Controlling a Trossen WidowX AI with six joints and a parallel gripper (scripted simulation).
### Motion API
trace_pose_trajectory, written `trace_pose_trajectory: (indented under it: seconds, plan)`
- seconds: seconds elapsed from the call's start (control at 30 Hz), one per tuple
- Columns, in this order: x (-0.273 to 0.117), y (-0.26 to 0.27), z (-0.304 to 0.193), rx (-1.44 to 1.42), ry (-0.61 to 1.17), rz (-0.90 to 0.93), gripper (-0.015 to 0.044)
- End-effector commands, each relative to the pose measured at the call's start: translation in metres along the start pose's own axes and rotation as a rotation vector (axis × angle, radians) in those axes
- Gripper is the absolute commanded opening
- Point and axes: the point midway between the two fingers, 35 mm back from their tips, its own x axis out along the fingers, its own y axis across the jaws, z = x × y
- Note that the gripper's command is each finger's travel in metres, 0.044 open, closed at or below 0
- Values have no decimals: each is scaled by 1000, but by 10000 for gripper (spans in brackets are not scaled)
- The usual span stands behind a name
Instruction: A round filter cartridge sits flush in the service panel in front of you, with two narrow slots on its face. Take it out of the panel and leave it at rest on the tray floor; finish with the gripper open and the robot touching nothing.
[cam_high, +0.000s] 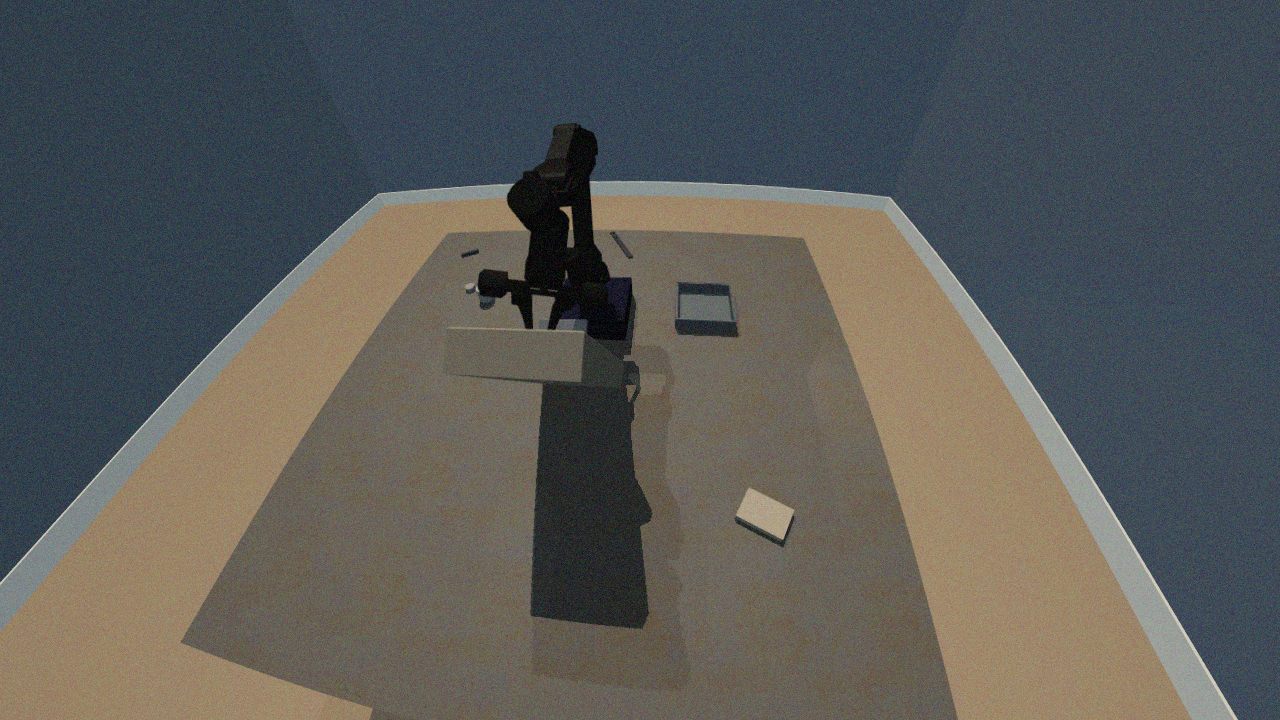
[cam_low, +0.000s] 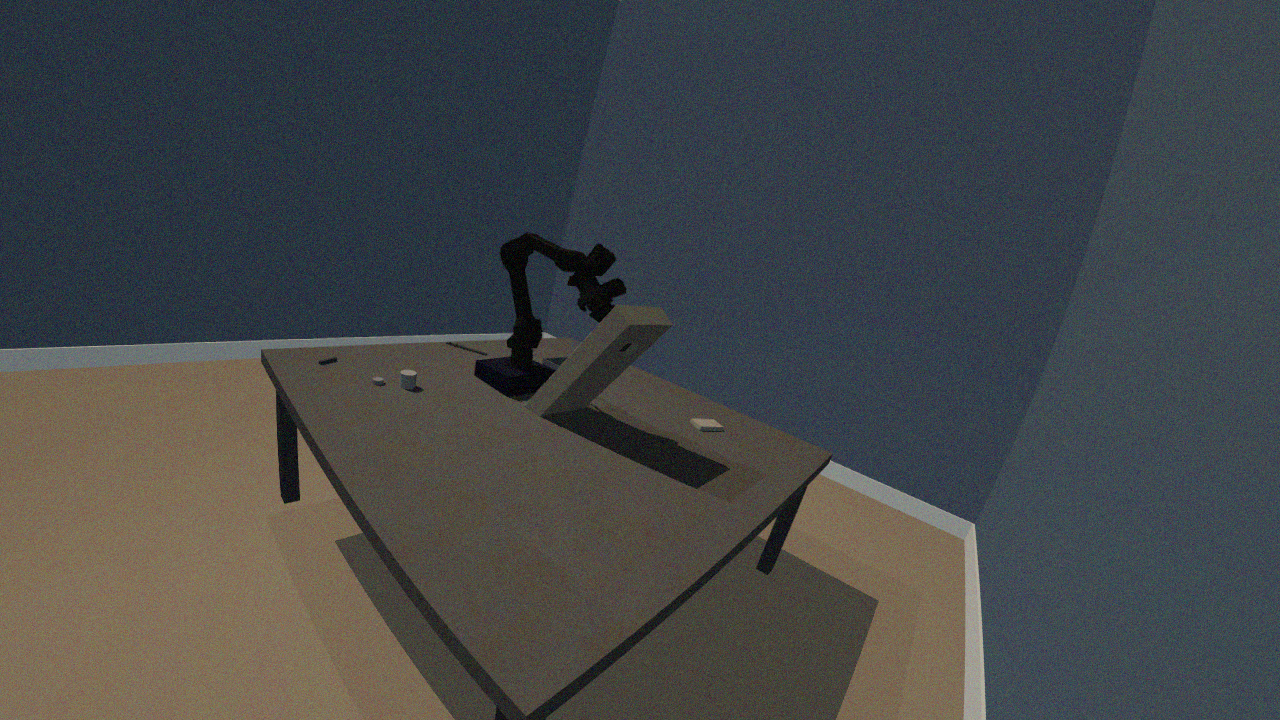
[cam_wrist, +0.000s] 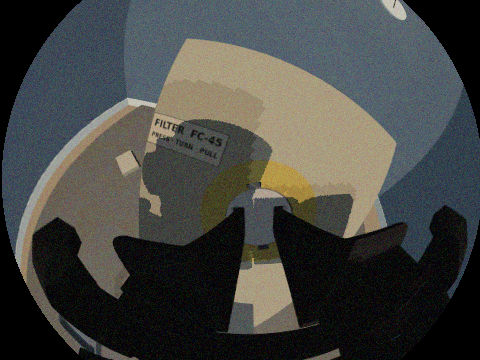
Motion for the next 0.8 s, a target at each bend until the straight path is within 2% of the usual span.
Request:
trace_pose_trajectory:
  seconds: [0.0,0.17,0.77]
  plan:
    - [0,-1,0,0,0,-3,0]
    - [2,-1,1,-67,-3,-2,0]
    - [4,0,2,-686,-5,-3,0]
